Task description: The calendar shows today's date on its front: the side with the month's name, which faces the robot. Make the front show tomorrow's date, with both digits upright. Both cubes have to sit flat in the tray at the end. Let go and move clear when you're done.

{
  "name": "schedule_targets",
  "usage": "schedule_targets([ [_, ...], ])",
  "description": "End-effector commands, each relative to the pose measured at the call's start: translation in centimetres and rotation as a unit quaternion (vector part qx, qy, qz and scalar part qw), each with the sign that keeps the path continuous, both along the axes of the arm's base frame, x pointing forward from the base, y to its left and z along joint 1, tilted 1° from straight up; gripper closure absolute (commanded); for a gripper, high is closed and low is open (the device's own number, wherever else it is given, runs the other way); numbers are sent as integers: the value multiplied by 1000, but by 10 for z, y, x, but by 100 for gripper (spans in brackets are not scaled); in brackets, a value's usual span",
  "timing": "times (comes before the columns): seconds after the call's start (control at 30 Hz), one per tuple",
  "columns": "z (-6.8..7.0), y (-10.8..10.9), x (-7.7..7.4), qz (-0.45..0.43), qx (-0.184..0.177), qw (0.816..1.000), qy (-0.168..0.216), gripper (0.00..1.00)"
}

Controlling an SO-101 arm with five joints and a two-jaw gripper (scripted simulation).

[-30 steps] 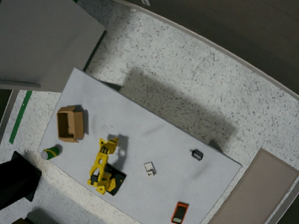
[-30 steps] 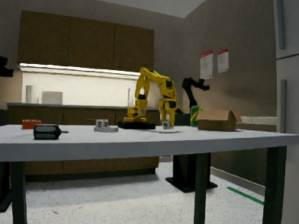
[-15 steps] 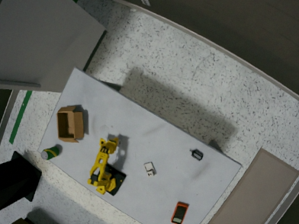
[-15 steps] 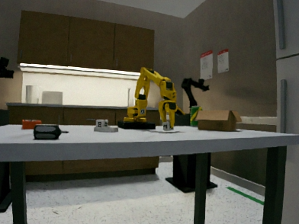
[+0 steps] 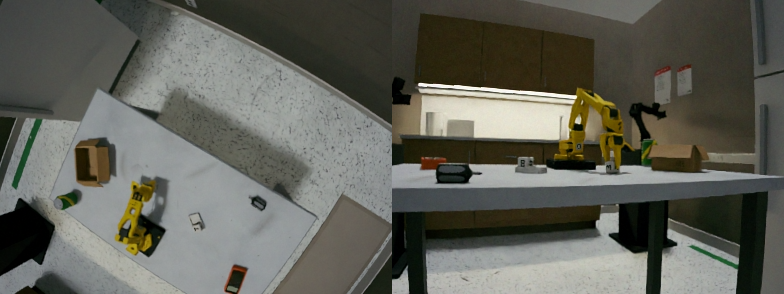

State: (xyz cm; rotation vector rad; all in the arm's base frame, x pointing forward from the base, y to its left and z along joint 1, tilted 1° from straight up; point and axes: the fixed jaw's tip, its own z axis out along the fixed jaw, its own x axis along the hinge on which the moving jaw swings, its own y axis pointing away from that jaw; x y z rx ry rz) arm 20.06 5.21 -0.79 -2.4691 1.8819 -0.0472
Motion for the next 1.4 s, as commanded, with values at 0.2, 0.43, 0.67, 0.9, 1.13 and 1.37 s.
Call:
schedule_targets([
  [0.2,-6,0,-7,-1,-4,1000,17,87],
  [0.43,-6,0,-7,-1,-4,1000,17,82],
  [0.67,-6,0,-7,-1,-4,1000,17,81],
  [0.9,-6,0,-7,-1,-4,1000,17,75],
  [1.13,-6,0,-7,-1,-4,1000,17,70],
  [1.37,-6,0,-7,-1,-4,1000,17,65],
])
